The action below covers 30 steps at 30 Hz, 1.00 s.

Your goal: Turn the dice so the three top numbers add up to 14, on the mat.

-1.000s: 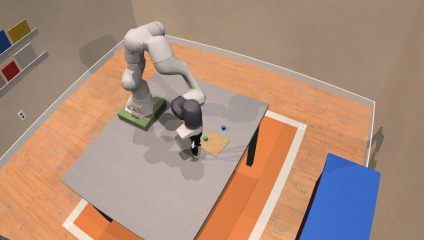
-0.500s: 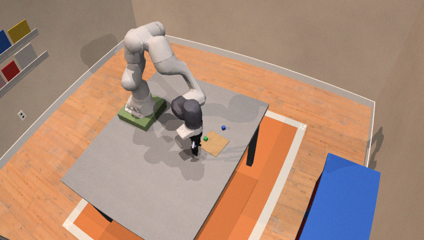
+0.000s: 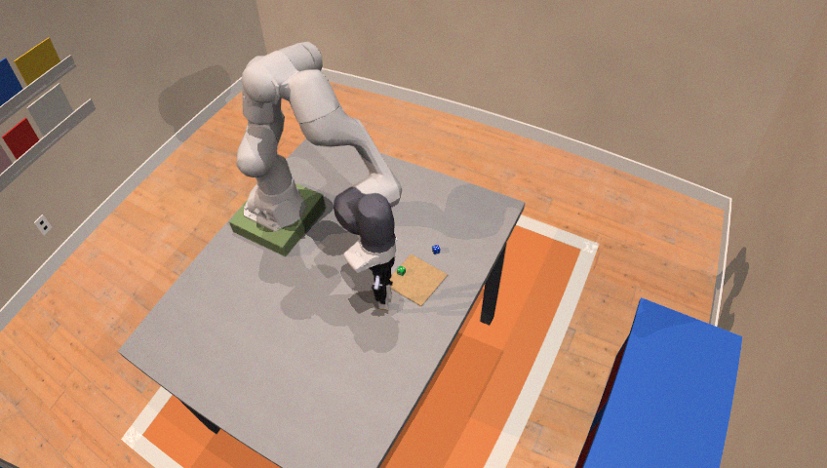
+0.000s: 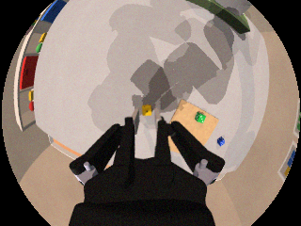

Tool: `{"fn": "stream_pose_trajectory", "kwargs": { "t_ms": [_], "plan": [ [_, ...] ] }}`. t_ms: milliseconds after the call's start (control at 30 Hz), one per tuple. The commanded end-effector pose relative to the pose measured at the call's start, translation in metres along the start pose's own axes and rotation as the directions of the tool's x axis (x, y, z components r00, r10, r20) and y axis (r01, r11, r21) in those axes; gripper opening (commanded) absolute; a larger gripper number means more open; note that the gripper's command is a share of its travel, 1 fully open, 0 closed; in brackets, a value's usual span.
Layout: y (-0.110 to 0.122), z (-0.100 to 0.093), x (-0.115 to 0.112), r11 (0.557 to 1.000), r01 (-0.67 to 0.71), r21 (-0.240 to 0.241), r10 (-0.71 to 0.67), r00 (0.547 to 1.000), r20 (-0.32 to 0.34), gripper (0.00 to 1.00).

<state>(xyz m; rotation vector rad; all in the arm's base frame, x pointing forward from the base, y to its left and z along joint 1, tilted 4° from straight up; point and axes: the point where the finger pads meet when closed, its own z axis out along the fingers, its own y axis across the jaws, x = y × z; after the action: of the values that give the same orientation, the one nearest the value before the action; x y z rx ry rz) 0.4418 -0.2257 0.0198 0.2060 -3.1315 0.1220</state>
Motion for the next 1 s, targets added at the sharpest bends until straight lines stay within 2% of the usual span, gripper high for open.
{"fn": "stream_pose_trajectory", "kwargs": {
  "t_ms": [0,733,967],
  "plan": [
    [-0.0004,0.0000,-0.0010,1.000,0.002,0.000,-0.002,1.000,0.001,0.21],
    [-0.0004,0.0009,-0.0010,1.000,0.002,0.000,-0.002,1.000,0.001,0.21],
    [-0.0004,0.0077,-0.0010,1.000,0.002,0.000,-0.002,1.000,0.001,0.21]
  ]
}}
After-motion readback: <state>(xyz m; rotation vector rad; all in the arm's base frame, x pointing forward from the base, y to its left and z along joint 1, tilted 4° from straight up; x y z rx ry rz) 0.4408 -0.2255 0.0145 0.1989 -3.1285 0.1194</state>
